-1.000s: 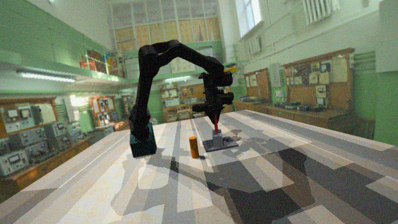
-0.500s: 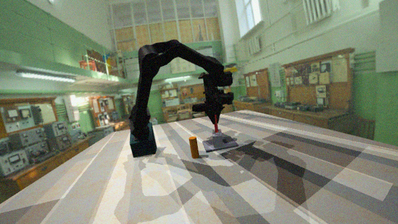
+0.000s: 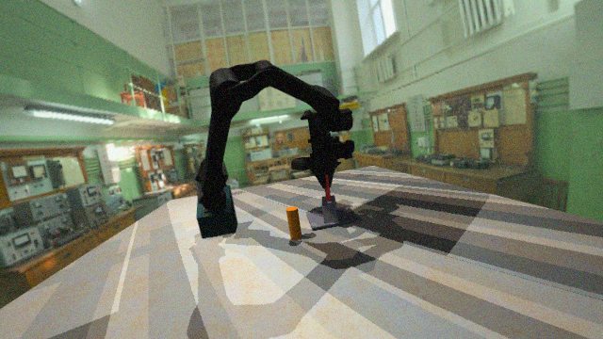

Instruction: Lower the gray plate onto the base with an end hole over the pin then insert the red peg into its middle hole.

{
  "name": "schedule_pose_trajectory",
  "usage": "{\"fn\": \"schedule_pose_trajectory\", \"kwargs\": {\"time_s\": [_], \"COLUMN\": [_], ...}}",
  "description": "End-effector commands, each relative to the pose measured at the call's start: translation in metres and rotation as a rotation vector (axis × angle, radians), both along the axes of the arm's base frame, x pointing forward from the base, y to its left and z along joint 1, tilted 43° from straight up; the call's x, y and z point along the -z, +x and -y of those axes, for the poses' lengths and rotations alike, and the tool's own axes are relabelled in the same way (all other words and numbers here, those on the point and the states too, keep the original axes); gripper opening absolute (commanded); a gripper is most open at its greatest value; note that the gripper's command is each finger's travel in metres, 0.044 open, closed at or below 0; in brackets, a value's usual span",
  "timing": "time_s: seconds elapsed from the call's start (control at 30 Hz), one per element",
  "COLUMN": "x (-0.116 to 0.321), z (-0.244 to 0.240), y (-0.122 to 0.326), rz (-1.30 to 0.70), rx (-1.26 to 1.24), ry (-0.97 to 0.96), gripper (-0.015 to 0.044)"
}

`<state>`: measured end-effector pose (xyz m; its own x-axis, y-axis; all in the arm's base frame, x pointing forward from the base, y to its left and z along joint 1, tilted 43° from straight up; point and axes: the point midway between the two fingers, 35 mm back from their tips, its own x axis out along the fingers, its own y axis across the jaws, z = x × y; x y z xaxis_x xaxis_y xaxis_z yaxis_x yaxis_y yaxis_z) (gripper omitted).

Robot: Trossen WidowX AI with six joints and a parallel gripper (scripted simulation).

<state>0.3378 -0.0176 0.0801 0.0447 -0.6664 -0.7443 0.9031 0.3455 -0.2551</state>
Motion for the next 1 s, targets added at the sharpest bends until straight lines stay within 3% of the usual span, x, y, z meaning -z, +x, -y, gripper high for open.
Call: {"fn": "schedule_pose_trajectory", "kwargs": {"time_s": [0.0, 0.03, 0.23, 0.97], "x": [-0.0001, -0.0001, -0.0001, -0.0052], "z": [0.0, 0.0, 0.0, -0.0075], "y": [0.0, 0.0, 0.0, -0.0016], "rz": [0.0, 0.0, 0.0, -0.004], "rx": [0.0, 0.0, 0.0, -0.004], "ry": [0.0, 0.0, 0.0, -0.008], "gripper": [0.0, 0.0, 0.015, 0.015]}}
